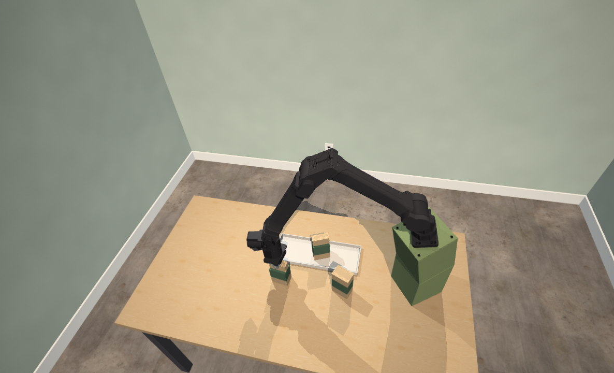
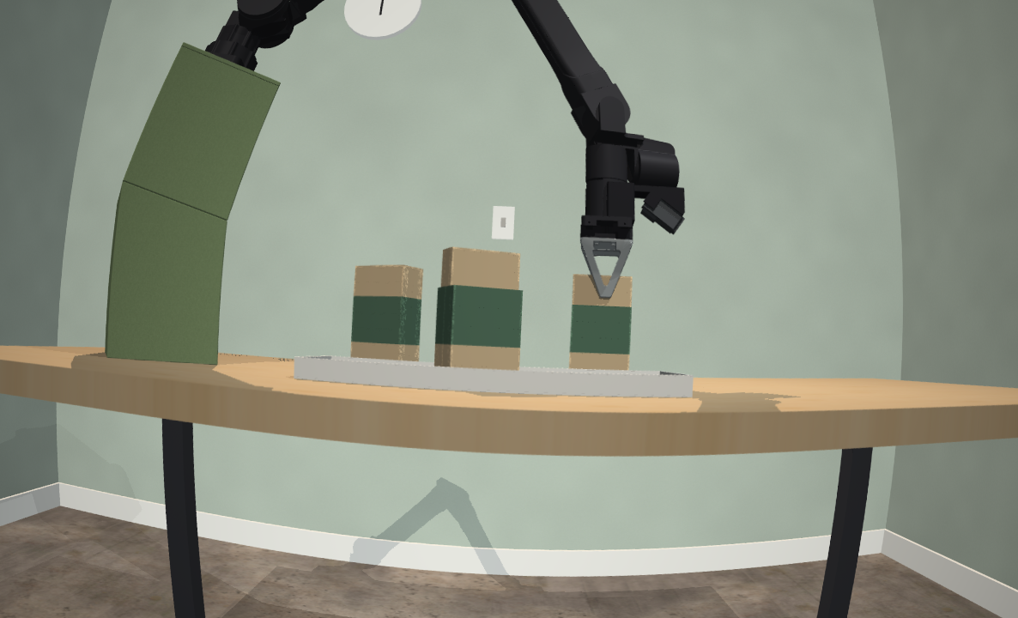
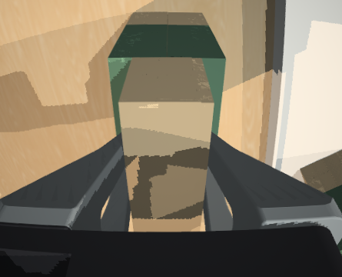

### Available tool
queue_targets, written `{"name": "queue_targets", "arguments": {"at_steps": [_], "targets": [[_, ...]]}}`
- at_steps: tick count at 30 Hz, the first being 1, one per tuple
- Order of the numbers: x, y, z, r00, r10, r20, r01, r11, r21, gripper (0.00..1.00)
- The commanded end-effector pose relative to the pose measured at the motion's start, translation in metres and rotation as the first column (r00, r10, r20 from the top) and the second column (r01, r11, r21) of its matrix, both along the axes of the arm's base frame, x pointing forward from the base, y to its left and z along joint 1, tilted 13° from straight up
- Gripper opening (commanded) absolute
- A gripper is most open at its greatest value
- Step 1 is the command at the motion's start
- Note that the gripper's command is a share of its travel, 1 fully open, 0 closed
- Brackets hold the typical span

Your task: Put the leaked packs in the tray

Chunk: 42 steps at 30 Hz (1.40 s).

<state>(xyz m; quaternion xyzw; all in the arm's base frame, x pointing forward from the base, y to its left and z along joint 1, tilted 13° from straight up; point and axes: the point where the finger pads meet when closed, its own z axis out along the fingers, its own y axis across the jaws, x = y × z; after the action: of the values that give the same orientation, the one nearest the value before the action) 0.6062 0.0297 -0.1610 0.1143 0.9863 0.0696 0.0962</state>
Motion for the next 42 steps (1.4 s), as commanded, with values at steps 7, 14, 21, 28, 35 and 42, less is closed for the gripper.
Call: {"name": "queue_targets", "arguments": {"at_steps": [7,14,21,28,35,42], "targets": [[-0.001,-0.008,0.035,1.000,0.000,0.013,0.000,1.000,-0.001,0.26],[-0.006,-0.012,0.056,1.000,-0.003,0.013,0.003,1.000,0.000,0.26],[-0.007,-0.012,0.062,1.000,-0.004,0.013,0.004,1.000,0.001,0.26],[-0.018,-0.009,0.035,1.000,0.001,-0.029,-0.001,1.000,0.000,0.26],[-0.016,-0.012,0.036,1.000,0.000,-0.027,0.000,1.000,0.000,0.26],[-0.017,-0.021,0.035,1.000,-0.001,-0.022,0.001,1.000,0.001,0.26]]}}
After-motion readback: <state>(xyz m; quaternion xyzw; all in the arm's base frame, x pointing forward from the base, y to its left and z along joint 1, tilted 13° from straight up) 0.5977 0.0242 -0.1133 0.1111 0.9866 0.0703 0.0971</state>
